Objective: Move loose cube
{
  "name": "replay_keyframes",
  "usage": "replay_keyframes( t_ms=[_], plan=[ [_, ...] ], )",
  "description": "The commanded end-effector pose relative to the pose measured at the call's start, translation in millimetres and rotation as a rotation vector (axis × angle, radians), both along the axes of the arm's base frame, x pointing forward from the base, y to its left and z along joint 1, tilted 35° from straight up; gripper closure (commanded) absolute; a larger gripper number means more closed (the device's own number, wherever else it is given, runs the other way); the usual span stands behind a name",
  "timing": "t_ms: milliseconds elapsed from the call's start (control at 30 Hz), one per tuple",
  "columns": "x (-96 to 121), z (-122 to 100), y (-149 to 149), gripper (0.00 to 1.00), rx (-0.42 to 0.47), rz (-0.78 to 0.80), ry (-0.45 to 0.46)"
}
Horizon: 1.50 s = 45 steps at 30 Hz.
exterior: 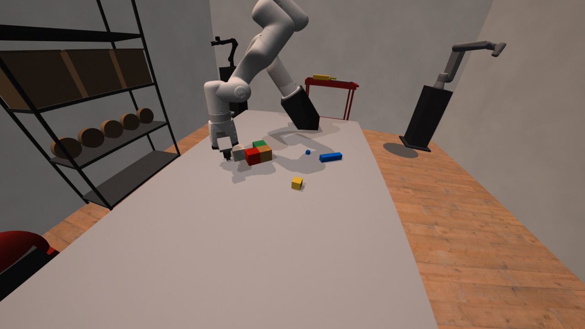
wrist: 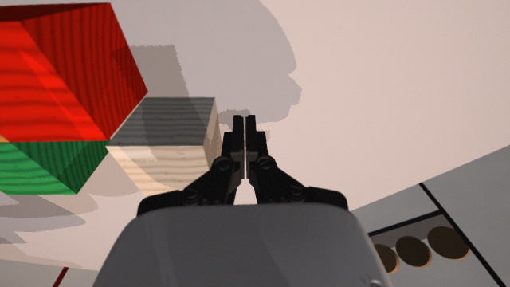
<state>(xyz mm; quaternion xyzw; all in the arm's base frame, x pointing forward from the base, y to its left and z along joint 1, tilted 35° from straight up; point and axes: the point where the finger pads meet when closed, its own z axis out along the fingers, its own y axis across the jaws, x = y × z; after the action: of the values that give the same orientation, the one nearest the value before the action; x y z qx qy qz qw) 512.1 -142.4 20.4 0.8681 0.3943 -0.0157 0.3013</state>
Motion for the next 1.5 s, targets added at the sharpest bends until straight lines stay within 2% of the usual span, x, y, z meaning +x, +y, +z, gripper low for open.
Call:
replay_keyframes(
  t_ms=[0,1467],
  plan=[
    [1.2,1.4,0.8,1.00,0.000,0.002,-0.003],
    [-2.2,-1.2,3.4,1.00,0.000,0.002,-0.003]
  ],
)
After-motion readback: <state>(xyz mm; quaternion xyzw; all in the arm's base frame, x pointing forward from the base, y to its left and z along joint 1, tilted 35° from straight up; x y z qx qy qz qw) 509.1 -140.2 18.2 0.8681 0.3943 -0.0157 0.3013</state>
